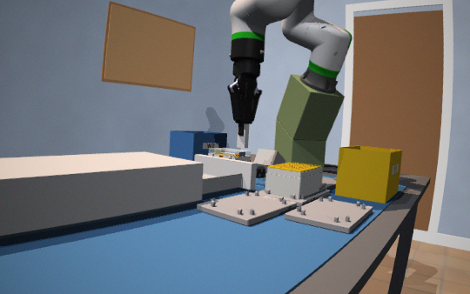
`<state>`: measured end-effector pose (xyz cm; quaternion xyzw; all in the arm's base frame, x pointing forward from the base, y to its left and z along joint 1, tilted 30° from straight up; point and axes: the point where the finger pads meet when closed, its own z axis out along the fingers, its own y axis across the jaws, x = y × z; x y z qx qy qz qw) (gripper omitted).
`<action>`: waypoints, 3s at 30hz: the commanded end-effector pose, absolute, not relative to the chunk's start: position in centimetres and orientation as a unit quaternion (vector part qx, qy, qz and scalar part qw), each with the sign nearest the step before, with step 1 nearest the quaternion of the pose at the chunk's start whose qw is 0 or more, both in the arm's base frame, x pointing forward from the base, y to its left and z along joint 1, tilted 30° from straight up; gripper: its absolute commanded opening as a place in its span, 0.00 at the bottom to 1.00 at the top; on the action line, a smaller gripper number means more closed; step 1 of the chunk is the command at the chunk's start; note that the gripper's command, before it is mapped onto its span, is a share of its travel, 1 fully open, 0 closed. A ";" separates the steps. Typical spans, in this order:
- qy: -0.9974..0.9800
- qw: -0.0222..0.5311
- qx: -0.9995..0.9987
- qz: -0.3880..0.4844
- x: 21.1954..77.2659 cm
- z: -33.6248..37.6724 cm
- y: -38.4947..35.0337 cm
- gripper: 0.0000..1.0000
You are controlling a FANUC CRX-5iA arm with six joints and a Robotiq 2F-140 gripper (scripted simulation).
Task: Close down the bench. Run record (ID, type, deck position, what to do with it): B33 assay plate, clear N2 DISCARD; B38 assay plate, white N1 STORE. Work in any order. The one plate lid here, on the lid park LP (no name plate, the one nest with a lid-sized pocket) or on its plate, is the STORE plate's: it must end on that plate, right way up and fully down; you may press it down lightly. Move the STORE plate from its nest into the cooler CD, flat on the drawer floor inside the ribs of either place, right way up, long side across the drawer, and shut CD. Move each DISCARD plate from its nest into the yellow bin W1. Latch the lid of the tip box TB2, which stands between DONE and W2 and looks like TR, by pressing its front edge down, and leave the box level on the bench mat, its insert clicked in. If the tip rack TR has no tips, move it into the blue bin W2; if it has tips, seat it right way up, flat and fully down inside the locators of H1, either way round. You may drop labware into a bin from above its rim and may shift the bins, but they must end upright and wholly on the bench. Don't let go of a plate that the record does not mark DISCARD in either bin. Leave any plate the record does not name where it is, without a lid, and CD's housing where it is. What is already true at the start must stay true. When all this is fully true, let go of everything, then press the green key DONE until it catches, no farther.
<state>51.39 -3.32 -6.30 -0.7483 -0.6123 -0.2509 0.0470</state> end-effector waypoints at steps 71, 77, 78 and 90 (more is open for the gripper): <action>-0.612 0.047 -0.748 -0.251 53.1 -11.0 -1.3 0.00; -0.612 0.047 -0.748 -0.251 53.3 -11.5 -1.1 0.00; -0.612 0.047 -0.748 -0.251 53.3 -11.6 -1.0 0.00; -0.612 0.047 -0.748 -0.251 53.8 -12.8 -0.5 0.00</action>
